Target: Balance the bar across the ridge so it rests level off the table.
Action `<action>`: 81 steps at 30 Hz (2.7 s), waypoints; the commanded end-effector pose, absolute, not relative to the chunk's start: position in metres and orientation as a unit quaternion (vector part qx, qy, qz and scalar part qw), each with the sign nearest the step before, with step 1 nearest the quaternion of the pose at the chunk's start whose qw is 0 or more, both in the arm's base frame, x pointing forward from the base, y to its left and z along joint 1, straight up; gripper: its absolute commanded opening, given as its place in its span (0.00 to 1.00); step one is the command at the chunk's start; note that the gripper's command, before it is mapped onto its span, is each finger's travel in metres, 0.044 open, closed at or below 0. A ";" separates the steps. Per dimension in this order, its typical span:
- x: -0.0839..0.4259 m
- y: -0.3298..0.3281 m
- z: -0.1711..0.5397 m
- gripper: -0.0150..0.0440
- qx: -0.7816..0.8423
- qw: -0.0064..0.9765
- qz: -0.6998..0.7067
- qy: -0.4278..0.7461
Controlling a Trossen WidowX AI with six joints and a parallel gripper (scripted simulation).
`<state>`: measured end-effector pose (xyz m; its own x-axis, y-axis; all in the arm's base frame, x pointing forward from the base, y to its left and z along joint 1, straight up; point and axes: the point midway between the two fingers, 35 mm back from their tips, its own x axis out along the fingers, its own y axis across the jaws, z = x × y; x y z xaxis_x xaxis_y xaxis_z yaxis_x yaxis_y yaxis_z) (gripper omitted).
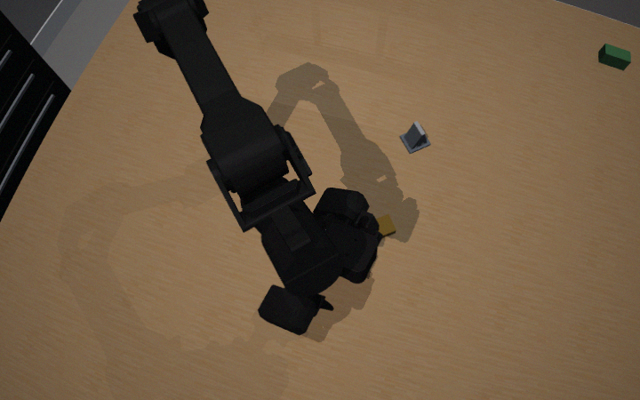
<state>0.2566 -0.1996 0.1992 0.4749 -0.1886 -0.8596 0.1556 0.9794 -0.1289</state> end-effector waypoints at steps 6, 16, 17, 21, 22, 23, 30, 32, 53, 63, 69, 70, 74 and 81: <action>0.248 -0.170 0.159 0.79 -0.112 0.800 0.023 0.589; 0.230 -0.136 0.123 0.79 -0.218 0.701 0.188 0.653; 0.227 -0.133 0.120 0.79 -0.228 0.689 0.205 0.656; 0.224 -0.128 0.116 0.79 -0.242 0.671 0.231 0.661; 0.224 -0.128 0.116 0.79 -0.242 0.671 0.231 0.661; 0.224 -0.128 0.116 0.79 -0.242 0.671 0.231 0.661; 0.225 -0.129 0.095 0.79 -0.242 0.671 0.231 0.661; 0.225 -0.129 0.082 0.79 -0.242 0.671 0.231 0.661; 0.225 -0.129 0.049 0.79 -0.242 0.671 0.231 0.661; 0.225 -0.129 0.045 0.79 -0.242 0.671 0.231 0.661; 0.225 -0.129 0.045 0.79 -0.242 0.671 0.231 0.661; 0.225 -0.129 0.045 0.79 -0.242 0.671 0.231 0.661; 0.225 -0.128 0.046 0.61 -0.239 0.673 0.230 0.661; 0.225 -0.128 0.046 0.46 -0.239 0.673 0.230 0.661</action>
<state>0.2249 -0.1282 0.0457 0.0195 -0.0077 -0.9998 -0.6254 0.7801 -0.0182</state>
